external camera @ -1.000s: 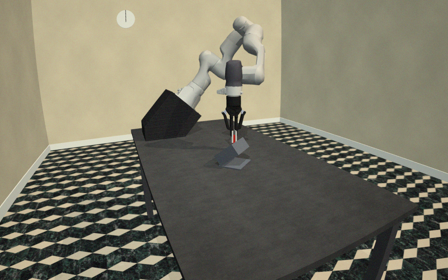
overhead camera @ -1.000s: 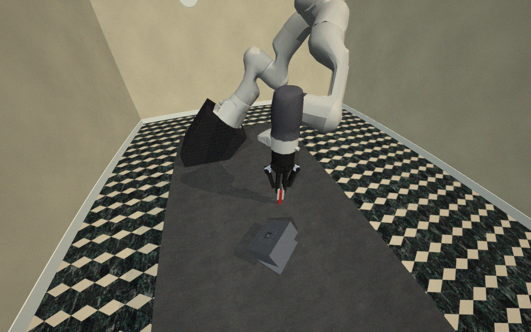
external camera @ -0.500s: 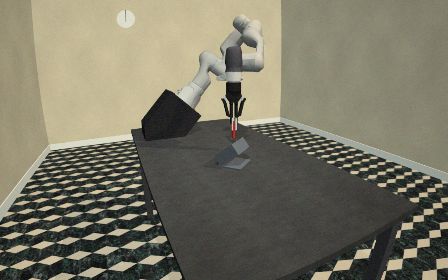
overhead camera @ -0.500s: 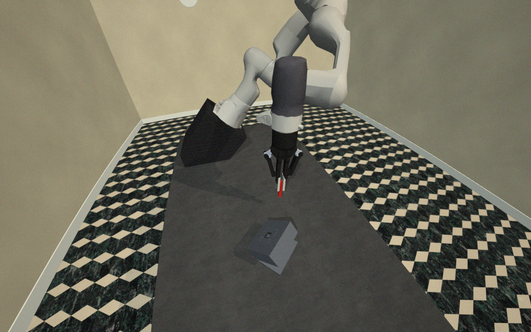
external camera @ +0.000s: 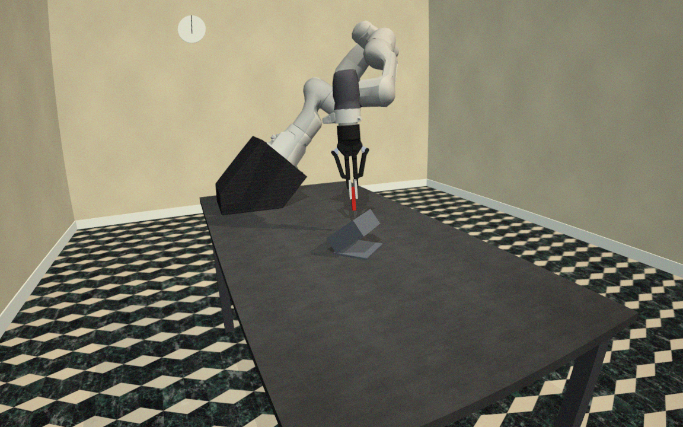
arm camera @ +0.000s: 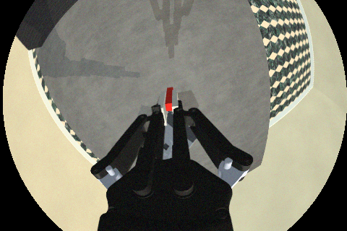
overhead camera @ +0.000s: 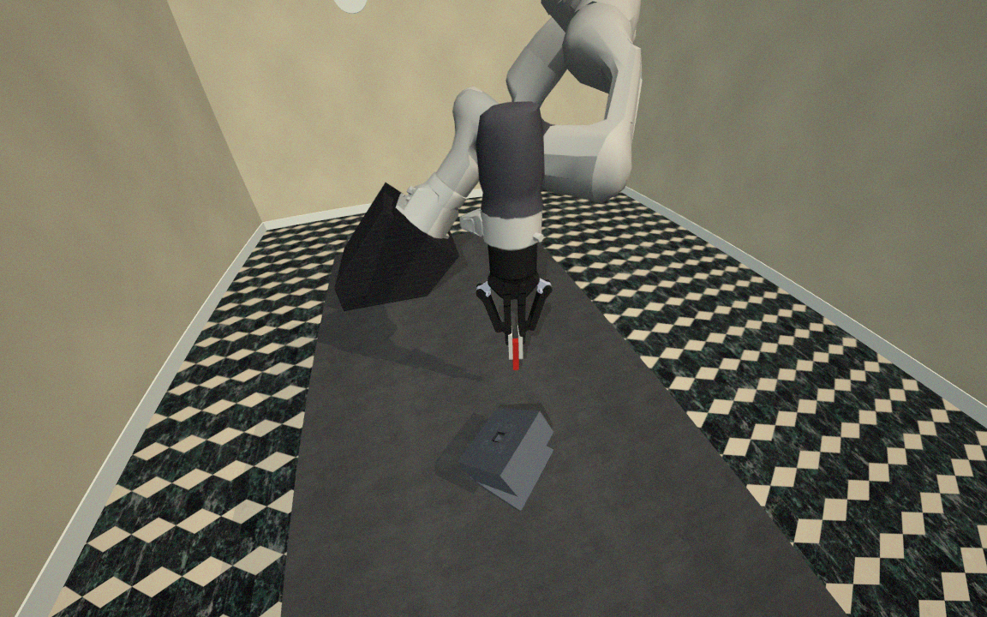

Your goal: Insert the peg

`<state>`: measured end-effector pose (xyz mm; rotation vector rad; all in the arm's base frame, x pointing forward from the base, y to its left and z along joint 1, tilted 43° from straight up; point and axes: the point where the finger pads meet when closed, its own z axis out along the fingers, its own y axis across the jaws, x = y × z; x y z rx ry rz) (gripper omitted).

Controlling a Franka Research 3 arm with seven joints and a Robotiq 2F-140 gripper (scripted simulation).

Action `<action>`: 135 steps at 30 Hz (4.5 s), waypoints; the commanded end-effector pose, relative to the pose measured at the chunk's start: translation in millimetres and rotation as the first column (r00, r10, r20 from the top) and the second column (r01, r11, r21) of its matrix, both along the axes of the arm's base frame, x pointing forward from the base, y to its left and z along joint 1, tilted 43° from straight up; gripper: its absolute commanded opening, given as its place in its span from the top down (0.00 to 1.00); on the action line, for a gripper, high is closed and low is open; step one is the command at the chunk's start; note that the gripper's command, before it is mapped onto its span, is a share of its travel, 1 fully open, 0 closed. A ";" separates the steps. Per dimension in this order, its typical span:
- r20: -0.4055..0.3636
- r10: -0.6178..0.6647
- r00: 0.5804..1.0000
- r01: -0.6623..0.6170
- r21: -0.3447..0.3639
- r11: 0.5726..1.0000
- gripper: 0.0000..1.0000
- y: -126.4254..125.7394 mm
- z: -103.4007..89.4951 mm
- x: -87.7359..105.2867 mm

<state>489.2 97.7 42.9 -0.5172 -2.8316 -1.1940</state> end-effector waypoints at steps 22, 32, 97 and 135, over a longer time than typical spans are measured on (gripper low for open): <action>-0.096 -0.200 0.975 0.216 0.198 0.956 1.00 -41.0 -13.6 26.3; -0.128 -0.265 0.956 0.291 0.257 0.922 1.00 -59.5 -19.8 35.2; -0.263 -0.494 0.829 0.558 0.452 0.695 1.00 -104.6 -72.0 91.7; -0.263 -0.494 0.829 0.558 0.452 0.695 1.00 -79.6 -80.2 106.2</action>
